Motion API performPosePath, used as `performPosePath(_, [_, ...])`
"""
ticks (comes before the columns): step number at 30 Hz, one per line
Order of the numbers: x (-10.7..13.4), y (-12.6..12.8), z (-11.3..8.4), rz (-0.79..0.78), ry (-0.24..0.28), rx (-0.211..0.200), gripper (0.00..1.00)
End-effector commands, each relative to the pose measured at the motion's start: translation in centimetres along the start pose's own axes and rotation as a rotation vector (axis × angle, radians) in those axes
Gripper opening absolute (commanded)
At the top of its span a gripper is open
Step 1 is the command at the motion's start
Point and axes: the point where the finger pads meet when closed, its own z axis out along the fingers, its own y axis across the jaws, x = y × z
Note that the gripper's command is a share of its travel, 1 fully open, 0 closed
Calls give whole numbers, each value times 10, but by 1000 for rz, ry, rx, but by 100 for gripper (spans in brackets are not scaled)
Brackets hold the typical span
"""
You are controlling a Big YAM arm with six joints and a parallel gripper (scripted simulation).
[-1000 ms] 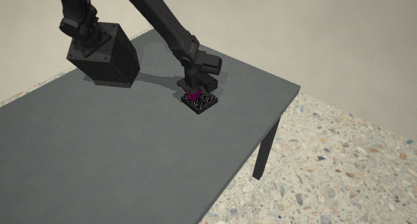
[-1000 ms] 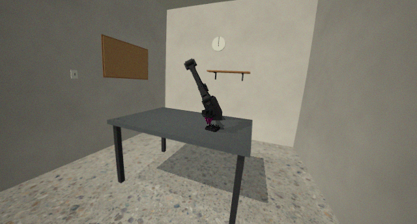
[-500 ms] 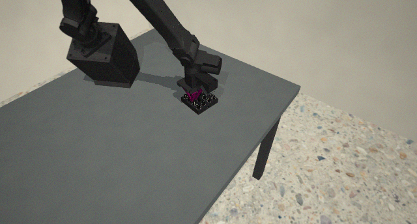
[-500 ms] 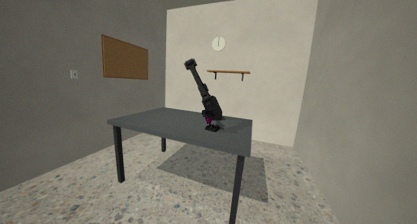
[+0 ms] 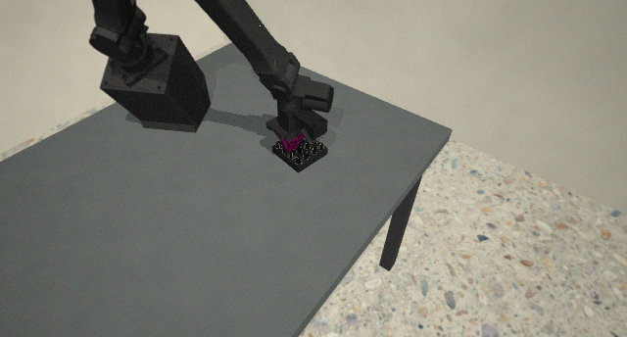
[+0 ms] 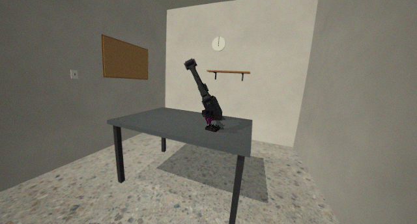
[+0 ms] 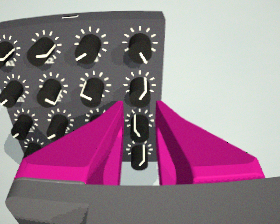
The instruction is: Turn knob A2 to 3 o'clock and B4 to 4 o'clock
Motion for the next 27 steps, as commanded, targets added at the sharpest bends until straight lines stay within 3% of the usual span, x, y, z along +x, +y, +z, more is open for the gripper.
performPosePath(1, [-13, 15, -7, 15, -38, -27, 18])
performPosePath(18, [-13, 15, -6, 15, -37, -26, 18])
performPosePath(27, [-15, 7, 5, 16, -24, -16, 18])
